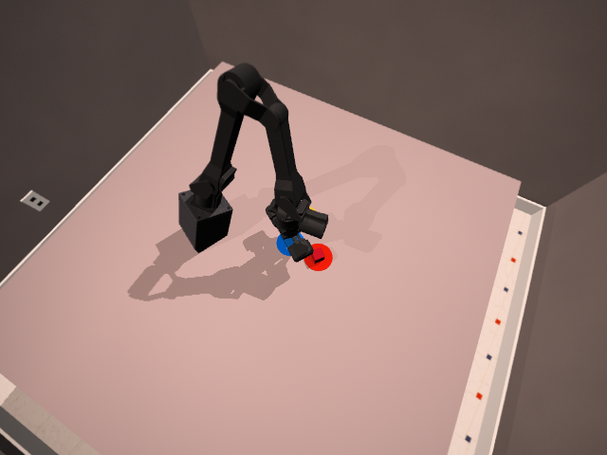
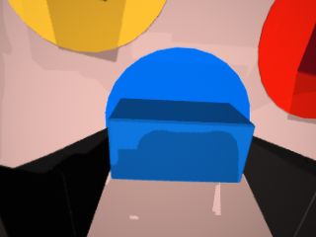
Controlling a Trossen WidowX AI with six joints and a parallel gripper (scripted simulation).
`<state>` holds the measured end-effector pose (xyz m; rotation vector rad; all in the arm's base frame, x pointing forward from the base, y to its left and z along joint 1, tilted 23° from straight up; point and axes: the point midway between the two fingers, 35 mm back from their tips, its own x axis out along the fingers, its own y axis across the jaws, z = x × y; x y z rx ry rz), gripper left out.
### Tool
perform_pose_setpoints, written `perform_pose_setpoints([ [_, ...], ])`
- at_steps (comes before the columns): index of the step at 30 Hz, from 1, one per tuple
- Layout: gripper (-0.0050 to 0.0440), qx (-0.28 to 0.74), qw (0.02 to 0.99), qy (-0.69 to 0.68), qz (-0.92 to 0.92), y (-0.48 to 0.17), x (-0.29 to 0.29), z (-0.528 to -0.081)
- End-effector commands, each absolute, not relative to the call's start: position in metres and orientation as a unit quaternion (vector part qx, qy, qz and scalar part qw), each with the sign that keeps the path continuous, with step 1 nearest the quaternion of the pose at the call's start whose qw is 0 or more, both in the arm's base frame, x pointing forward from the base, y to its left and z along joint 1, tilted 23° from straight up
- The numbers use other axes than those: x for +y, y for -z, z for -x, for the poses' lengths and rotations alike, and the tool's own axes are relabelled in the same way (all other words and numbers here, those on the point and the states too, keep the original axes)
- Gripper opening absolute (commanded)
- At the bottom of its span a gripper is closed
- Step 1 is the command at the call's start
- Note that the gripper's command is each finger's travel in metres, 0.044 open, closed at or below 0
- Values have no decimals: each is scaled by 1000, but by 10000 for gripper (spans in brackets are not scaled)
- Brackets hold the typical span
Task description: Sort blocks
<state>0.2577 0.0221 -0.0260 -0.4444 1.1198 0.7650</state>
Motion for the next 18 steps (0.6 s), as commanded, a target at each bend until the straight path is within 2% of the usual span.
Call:
perform_pose_setpoints([
  [1, 360, 506, 761, -347, 208, 21, 21, -261],
  [14, 360, 506, 761, -347, 208, 21, 21, -261],
  [18, 360, 499, 766, -345, 212, -9, 9, -264],
])
